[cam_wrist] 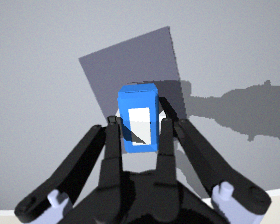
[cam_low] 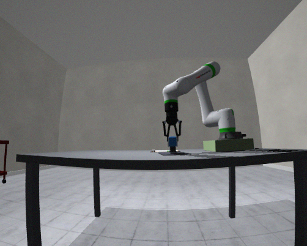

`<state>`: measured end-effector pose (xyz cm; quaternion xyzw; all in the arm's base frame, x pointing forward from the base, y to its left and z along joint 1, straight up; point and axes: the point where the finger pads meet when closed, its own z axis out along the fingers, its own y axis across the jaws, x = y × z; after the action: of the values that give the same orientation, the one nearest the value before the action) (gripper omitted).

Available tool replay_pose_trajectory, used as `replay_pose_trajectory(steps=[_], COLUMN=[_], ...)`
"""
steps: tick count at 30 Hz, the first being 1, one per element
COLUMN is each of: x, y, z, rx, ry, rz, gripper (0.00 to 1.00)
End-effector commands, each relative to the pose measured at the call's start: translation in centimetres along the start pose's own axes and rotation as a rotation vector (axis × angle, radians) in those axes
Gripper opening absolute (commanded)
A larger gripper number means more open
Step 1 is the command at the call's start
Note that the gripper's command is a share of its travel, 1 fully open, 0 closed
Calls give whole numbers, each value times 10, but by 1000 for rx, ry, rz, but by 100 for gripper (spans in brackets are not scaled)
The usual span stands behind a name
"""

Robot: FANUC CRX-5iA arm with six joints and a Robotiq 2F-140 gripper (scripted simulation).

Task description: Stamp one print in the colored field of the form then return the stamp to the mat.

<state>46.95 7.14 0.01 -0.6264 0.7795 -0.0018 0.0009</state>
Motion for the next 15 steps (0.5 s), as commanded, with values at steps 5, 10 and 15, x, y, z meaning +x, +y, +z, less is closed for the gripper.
replay_pose_trajectory(steps=[5,10,15], x=[0,0,0], y=[0,0,0], z=[8,8,8], rx=[1,1,1], ry=[0,0,0], rz=[0,0,0], gripper=[19,19,19])
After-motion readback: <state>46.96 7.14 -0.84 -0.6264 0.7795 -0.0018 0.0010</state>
